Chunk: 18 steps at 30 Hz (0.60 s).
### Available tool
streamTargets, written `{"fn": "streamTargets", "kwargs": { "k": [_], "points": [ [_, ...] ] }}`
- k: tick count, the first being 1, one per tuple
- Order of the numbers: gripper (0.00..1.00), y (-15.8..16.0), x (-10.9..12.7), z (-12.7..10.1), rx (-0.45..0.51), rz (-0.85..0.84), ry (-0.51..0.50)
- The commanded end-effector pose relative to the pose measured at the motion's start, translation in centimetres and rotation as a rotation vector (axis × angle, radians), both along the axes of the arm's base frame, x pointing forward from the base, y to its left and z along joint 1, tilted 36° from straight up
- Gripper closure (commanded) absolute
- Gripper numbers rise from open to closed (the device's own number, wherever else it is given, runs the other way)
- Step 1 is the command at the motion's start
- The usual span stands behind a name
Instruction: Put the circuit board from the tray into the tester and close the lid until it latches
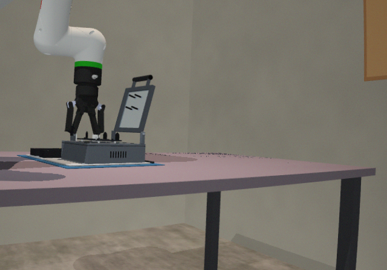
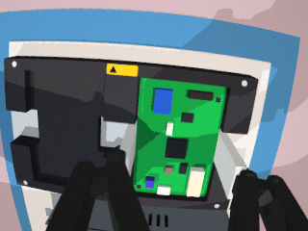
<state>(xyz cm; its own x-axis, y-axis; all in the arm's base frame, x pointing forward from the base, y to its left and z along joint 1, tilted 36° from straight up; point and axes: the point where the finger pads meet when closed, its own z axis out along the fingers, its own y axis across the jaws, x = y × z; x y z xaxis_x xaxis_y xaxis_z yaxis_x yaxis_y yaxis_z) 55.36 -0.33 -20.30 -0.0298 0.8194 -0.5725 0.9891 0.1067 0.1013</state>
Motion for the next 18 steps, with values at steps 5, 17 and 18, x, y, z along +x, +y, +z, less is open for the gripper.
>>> {"fn": "streamTargets", "kwargs": {
  "k": [5, 17, 18],
  "points": [
    [0.54, 0.01, -0.01, 0.0, 0.0, 0.0, 0.0],
    [0.54, 0.17, -0.04, 0.23, 0.0, 0.0, 0.0],
    [0.54, 0.2, -0.05, 0.27, 0.0, 0.0, 0.0]
  ]
}}
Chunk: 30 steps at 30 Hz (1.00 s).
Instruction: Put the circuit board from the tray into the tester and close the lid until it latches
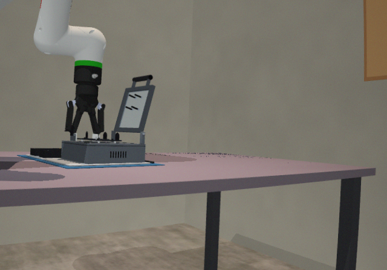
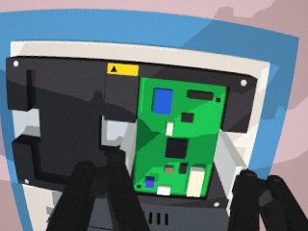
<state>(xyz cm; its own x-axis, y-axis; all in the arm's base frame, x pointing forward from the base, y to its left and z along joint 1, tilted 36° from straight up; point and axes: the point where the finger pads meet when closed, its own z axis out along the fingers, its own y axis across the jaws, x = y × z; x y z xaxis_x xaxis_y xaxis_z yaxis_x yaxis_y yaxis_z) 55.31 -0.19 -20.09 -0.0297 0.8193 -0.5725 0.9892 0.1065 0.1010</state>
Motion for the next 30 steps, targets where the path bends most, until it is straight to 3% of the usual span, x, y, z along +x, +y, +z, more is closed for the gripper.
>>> {"fn": "streamTargets", "kwargs": {
  "k": [1, 30],
  "points": [
    [0.54, 0.1, 0.0, 0.1, 0.0, 0.0, 0.0],
    [0.54, 1.3, -0.3, 1.9, 0.0, 0.0, 0.0]
  ]
}}
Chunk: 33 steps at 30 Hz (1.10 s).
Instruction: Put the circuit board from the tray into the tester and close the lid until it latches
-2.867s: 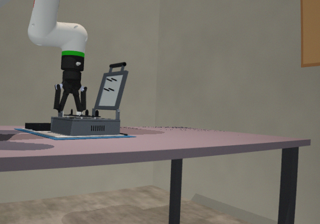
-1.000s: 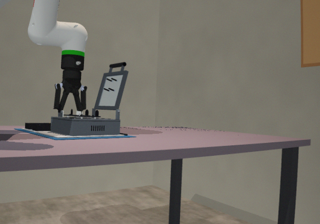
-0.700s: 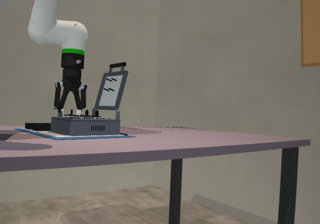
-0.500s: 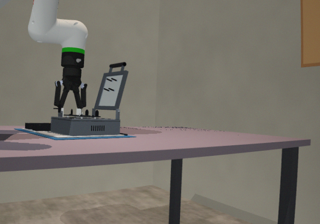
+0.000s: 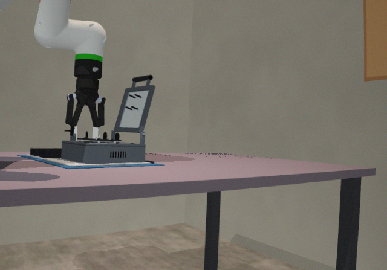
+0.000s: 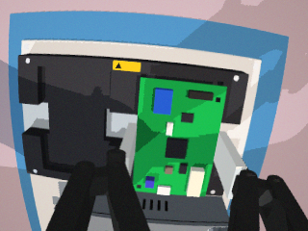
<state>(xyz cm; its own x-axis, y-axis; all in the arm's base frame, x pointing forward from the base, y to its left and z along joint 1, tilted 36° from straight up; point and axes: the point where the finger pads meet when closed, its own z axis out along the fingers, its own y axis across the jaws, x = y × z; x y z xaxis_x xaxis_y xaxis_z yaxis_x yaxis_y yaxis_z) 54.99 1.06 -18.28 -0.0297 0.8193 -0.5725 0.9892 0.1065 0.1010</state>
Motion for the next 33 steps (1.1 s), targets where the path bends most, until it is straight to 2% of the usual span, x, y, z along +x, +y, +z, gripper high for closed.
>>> {"fn": "streamTargets", "kwargs": {
  "k": [1, 33],
  "points": [
    [0.54, 0.1, 0.0, 0.1, 0.0, 0.0, 0.0],
    [0.54, 0.8, -0.2, 1.2, 0.0, 0.0, 0.0]
  ]
}}
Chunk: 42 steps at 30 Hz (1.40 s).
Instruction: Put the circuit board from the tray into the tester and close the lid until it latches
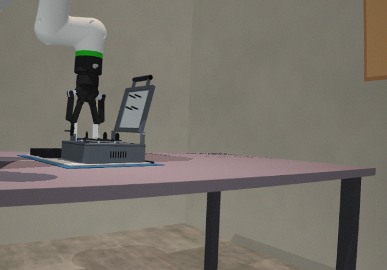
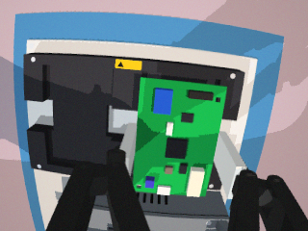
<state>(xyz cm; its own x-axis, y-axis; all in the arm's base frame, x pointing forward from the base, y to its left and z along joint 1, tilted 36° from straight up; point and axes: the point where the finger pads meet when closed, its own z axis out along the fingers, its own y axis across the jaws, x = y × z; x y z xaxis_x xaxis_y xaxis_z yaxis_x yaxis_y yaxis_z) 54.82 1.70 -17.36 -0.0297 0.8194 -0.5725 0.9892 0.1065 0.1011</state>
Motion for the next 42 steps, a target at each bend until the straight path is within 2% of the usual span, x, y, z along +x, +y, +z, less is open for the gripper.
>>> {"fn": "streamTargets", "kwargs": {
  "k": [1, 26, 42],
  "points": [
    [0.54, 0.3, -0.1, 0.4, 0.0, 0.0, 0.0],
    [0.54, 3.3, -0.8, 4.7, 0.0, 0.0, 0.0],
    [0.54, 3.6, -0.9, 5.2, 0.0, 0.0, 0.0]
  ]
}}
